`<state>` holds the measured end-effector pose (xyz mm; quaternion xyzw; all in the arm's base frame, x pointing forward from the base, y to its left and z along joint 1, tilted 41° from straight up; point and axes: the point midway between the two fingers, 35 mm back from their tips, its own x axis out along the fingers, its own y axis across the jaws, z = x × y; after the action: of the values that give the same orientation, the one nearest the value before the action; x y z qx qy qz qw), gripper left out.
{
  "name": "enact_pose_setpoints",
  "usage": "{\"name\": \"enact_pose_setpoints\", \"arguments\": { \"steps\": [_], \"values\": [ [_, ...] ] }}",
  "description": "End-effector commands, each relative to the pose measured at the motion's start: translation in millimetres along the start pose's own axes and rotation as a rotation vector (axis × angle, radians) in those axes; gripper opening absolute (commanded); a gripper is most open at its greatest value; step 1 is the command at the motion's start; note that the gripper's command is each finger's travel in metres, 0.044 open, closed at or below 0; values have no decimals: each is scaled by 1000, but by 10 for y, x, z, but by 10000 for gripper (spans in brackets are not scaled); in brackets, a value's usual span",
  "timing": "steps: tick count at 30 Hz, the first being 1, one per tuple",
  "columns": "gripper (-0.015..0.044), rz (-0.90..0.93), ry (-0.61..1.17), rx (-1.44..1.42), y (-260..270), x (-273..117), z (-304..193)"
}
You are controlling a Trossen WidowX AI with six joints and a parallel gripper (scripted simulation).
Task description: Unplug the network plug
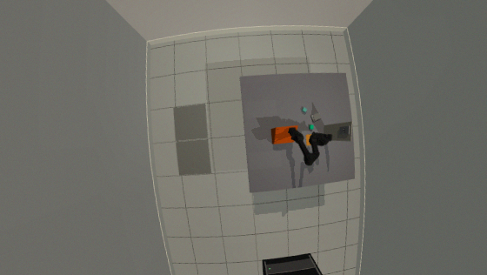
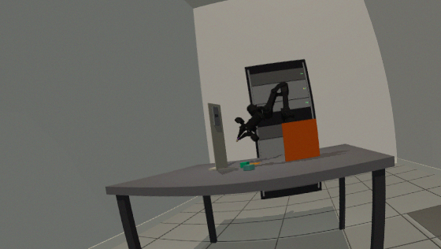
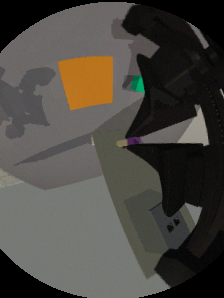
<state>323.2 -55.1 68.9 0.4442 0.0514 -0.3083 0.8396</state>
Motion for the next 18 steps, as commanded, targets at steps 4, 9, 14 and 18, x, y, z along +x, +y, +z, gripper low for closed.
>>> {"name": "enact_pose_setpoints", "arguments": {
  "steps": [4,9,14,18],
  "values": [
    [0,-120,-63,39,-339,108,133],
    [0,-212,-115,68,-609,162,242],
    [0,-290,-161,93,-845,187,333],
    [0,-293,-163,94,-857,191,337]
  ]
}}
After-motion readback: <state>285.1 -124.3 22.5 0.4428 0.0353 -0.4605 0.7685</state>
